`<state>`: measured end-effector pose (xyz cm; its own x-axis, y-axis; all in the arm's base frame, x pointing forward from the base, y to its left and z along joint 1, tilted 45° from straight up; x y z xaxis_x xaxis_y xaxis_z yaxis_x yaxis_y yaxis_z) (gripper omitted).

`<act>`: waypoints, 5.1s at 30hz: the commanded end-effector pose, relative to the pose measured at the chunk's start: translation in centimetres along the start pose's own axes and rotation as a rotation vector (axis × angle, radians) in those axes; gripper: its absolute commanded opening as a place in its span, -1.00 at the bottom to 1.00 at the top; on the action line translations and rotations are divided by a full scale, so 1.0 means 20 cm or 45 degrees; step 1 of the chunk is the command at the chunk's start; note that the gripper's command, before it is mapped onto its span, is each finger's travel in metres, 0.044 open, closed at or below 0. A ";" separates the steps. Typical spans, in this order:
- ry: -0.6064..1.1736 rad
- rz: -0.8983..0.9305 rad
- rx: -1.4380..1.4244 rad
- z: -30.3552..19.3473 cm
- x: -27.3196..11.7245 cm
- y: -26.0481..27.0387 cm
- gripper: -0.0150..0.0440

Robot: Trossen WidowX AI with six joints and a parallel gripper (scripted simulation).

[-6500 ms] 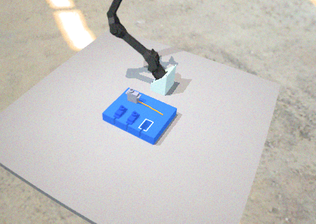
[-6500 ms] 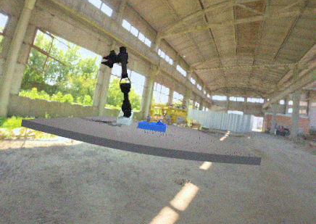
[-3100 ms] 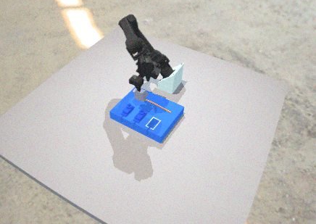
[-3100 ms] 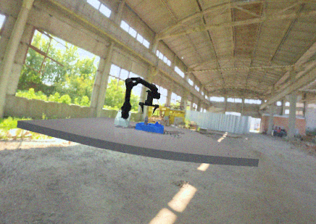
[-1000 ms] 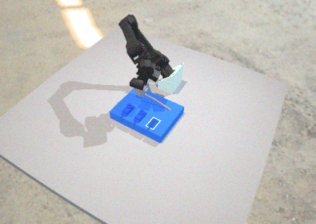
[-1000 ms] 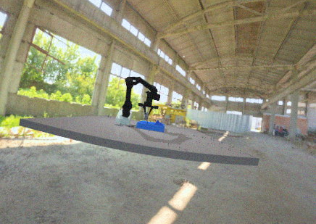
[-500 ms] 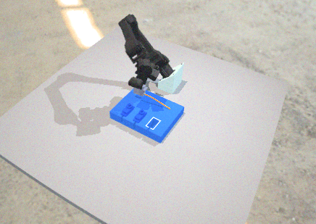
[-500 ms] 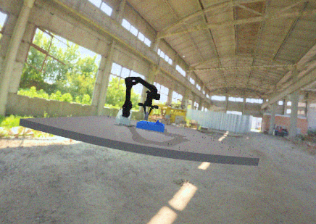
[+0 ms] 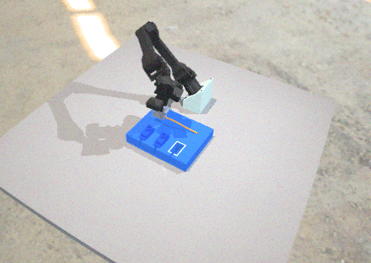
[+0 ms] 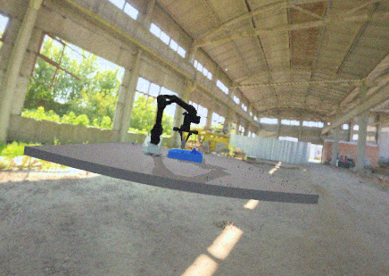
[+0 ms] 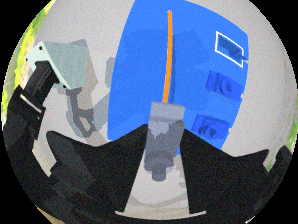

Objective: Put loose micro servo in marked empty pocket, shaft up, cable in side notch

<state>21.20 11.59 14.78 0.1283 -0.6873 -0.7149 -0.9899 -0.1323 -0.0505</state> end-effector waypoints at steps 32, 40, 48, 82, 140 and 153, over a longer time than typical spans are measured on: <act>-0.013 -0.018 0.010 0.68 -0.02 -0.01 -0.49; -0.014 -0.017 0.205 0.68 -0.02 -0.01 -0.49; -0.017 -0.015 0.560 0.68 -0.02 -0.01 -0.49; -0.025 -0.004 2.030 0.68 -0.02 -0.01 -0.49; -0.029 -0.009 2.125 0.68 0.05 -0.56 -0.49; -0.029 -0.009 2.125 0.68 0.07 -0.57 -0.49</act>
<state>31.86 21.86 4.92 0.1396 -0.6760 -0.7236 0.0432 0.7342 -0.6775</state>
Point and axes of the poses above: the point midway between the two fingers, 35 mm back from their tips, its own x axis out along the fingers, its own y axis across the jaws, z = x × y, the point moved 9 cm from there along -x, back along the fingers, and after that the axes turned 6 degrees about x, right-handed, at the moved point
